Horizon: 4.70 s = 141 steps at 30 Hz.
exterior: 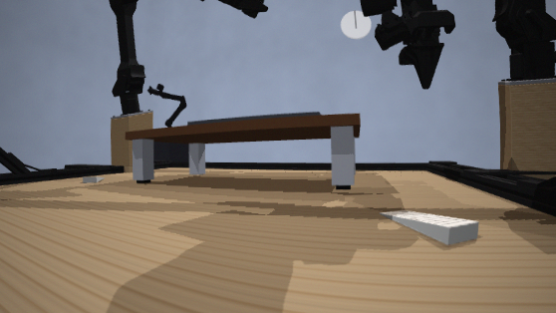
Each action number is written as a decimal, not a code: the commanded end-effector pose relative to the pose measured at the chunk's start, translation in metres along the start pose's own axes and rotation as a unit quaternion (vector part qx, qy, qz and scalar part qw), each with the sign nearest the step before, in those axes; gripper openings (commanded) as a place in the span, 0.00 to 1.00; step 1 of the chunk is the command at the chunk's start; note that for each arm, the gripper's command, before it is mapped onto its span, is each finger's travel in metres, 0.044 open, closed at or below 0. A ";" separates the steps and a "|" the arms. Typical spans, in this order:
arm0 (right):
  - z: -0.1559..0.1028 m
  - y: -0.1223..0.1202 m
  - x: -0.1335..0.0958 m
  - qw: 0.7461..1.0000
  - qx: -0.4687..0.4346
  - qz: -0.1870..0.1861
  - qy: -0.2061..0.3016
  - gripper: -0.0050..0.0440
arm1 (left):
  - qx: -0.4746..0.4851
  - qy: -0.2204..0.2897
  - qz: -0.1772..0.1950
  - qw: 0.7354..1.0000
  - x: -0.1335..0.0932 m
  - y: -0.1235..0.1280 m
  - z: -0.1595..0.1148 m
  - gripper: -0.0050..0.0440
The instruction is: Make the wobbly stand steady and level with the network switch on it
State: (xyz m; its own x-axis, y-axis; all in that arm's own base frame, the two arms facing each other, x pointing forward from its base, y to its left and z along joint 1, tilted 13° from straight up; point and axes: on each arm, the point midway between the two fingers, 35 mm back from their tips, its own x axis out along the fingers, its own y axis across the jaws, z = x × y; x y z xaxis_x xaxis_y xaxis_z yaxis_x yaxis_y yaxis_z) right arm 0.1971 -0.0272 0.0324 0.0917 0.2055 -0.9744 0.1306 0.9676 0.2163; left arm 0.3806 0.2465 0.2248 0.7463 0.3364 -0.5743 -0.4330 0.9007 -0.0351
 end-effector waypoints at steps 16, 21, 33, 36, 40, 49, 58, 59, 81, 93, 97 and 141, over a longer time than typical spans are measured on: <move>0.000 0.000 0.000 1.000 0.000 0.000 0.000 0.10 | 0.028 -0.233 0.033 0.971 -0.076 0.003 0.140 0.10; 0.000 0.000 0.000 1.000 0.000 0.000 0.000 0.10 | 0.028 -0.233 0.033 0.971 -0.076 0.003 0.140 0.10; 0.000 0.000 0.000 1.000 0.000 0.000 0.000 0.10 | 0.047 -0.426 0.055 0.902 -0.188 -0.005 0.233 0.10; 0.000 0.000 0.000 1.000 0.000 0.000 0.000 0.10 | 0.047 -0.426 0.055 0.902 -0.188 -0.005 0.233 0.10; 0.000 0.000 0.000 1.000 0.000 0.000 0.000 0.10 | 0.051 -0.456 0.057 0.887 -0.211 -0.008 0.243 0.10; 0.000 0.000 0.000 1.000 0.000 0.000 0.000 0.10 | 0.059 -0.595 0.070 0.799 -0.321 -0.019 0.286 0.10; 0.000 0.000 0.000 1.000 0.000 0.000 0.000 0.10 | 0.062 -0.636 0.072 0.766 -0.361 -0.025 0.291 0.10; 0.000 0.000 0.000 1.000 0.000 0.000 0.000 0.10 | 0.063 -0.649 0.073 0.754 -0.374 -0.027 0.293 0.10; 0.000 0.000 0.000 1.000 0.000 0.000 0.000 0.10 | 0.066 -0.837 0.076 0.538 -0.579 -0.057 0.273 0.10; 0.000 0.000 0.000 1.000 0.000 0.000 0.000 0.10 | 0.066 -0.878 0.073 0.468 -0.635 -0.066 0.249 0.10; 0.000 0.000 0.000 1.000 0.000 0.000 0.000 0.10 | 0.064 -0.899 0.071 0.427 -0.663 -0.071 0.236 0.10; 0.000 0.000 0.000 1.000 0.000 0.000 0.000 0.10 | 0.050 -0.562 0.070 0.823 -0.284 -0.012 0.283 0.10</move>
State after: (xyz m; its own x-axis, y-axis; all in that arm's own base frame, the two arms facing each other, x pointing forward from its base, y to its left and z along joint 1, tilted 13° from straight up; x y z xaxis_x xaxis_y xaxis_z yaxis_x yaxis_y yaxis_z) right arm 0.1971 -0.0271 0.0324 0.0917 0.2055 -0.9744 0.1305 0.9676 0.2163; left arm 0.3107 0.2142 0.6287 0.6964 0.4205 0.5816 -0.5557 0.8287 0.0663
